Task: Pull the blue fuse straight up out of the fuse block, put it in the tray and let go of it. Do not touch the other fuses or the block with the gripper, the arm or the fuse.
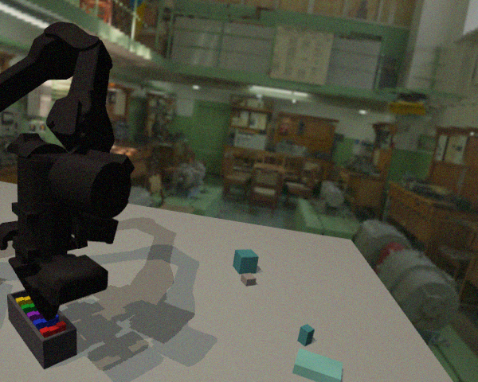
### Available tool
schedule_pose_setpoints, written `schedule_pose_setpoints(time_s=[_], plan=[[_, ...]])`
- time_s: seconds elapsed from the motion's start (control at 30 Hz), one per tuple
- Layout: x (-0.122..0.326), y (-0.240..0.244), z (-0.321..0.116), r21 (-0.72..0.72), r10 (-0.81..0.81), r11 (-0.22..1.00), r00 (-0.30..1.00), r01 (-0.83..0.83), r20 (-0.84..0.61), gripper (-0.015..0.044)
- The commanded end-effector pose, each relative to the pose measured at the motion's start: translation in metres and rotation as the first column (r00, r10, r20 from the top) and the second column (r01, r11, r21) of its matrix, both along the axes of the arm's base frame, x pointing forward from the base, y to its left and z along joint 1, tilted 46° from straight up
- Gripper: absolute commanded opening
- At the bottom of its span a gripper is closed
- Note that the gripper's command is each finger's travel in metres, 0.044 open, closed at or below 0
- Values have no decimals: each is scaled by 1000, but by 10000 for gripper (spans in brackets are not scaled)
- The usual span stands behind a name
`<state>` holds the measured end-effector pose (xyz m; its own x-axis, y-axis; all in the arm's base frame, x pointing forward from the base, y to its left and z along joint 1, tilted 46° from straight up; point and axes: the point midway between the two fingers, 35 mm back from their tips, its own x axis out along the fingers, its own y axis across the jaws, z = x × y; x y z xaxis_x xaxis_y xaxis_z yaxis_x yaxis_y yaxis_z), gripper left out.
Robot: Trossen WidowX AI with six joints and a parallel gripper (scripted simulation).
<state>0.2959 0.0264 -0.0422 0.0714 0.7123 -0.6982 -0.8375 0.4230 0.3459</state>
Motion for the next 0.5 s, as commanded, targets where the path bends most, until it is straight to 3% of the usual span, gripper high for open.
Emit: schedule_pose_setpoints(time_s=[0.0,0.47], plan=[[-1,4,-4,6,-1,1000,1000,2,-8,74],[-1,8,-7,7,-1,1000,1000,1,-9,74]])
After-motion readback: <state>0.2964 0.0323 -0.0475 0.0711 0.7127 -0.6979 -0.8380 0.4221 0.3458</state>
